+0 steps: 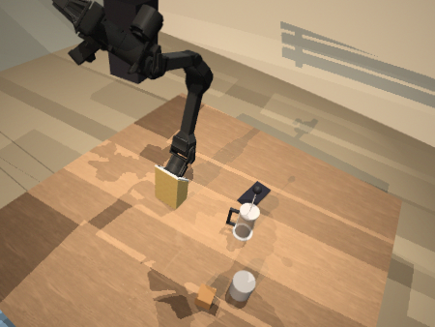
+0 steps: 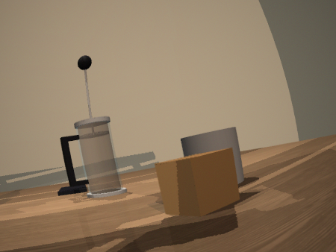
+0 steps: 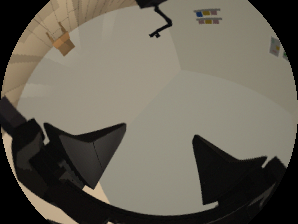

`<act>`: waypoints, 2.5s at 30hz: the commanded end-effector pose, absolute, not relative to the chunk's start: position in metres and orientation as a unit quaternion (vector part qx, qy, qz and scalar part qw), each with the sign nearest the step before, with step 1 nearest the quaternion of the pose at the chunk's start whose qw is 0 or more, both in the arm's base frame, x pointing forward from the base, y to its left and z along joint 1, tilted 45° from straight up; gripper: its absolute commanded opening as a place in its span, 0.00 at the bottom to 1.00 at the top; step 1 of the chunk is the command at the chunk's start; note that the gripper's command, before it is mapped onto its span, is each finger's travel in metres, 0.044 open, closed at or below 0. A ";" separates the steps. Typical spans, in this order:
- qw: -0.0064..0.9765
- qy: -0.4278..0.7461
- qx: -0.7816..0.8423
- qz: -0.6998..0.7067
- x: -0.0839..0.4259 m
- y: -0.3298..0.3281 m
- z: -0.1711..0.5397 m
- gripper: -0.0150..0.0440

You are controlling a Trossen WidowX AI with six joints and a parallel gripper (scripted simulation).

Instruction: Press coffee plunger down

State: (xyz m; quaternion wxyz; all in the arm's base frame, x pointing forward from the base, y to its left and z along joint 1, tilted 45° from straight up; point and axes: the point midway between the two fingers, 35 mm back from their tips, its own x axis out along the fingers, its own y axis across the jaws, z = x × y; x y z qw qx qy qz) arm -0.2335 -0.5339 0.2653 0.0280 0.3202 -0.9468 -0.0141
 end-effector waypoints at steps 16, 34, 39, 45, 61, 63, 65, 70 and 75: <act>0.222 -0.618 0.590 -0.470 -0.062 -0.544 0.211 1.00; 0.515 -0.158 0.660 -0.523 0.089 -0.459 0.161 1.00; 0.600 -0.042 0.642 -0.475 0.124 -0.420 0.152 1.00; 0.694 0.073 0.605 -0.383 0.161 -0.369 0.145 1.00; 0.880 0.205 0.426 -0.038 0.216 -0.213 0.153 1.00; 0.894 0.199 0.401 0.004 0.218 -0.195 0.157 1.00; 0.906 0.189 0.377 0.042 0.220 -0.178 0.162 1.00; 0.907 0.188 0.372 0.048 0.224 -0.167 0.152 1.00; 0.908 0.187 0.372 0.049 0.231 -0.138 0.125 1.00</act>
